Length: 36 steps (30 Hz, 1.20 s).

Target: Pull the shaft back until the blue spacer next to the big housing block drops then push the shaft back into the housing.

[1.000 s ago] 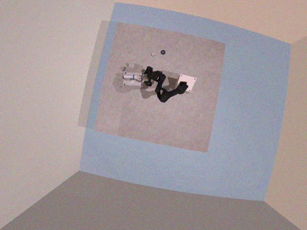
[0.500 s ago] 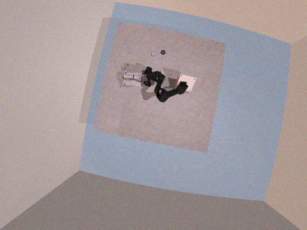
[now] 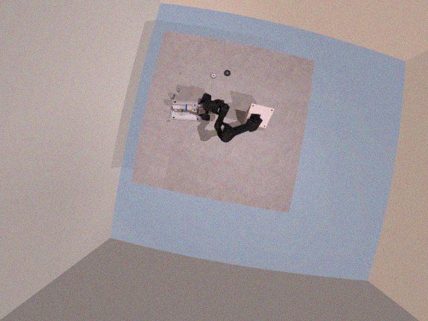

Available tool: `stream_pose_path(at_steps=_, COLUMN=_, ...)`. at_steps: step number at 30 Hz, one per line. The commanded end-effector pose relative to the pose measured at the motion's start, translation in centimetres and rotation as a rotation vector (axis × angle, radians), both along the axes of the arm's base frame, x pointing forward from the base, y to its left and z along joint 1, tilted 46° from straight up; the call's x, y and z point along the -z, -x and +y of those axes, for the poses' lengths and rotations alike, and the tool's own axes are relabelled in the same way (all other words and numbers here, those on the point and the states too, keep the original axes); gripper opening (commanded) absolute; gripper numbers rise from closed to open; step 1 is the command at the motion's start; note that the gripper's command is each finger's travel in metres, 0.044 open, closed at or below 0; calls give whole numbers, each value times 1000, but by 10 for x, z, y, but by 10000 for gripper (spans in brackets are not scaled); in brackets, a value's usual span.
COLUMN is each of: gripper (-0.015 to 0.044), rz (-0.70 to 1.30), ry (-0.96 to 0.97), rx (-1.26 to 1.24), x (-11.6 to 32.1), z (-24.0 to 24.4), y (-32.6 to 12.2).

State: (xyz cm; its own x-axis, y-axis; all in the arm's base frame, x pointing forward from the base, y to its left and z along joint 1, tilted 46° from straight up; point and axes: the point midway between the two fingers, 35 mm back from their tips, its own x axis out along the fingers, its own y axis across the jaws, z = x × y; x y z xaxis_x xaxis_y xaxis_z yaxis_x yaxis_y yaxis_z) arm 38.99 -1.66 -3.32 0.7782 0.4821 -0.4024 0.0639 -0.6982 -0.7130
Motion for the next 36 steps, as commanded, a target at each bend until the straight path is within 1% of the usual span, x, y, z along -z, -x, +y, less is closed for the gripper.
stream_pose_path(at_steps=1, gripper=440, rz=-3, ry=2, rx=5, x=-1, z=-1, y=-2)
stream_pose_path(at_steps=22, gripper=440, rz=-4, ry=2, rx=5, x=0, z=-3, y=-4)
stream_pose_path(at_steps=36, gripper=72, rz=-3, ry=1, rx=2, x=0, z=-1, y=-1)
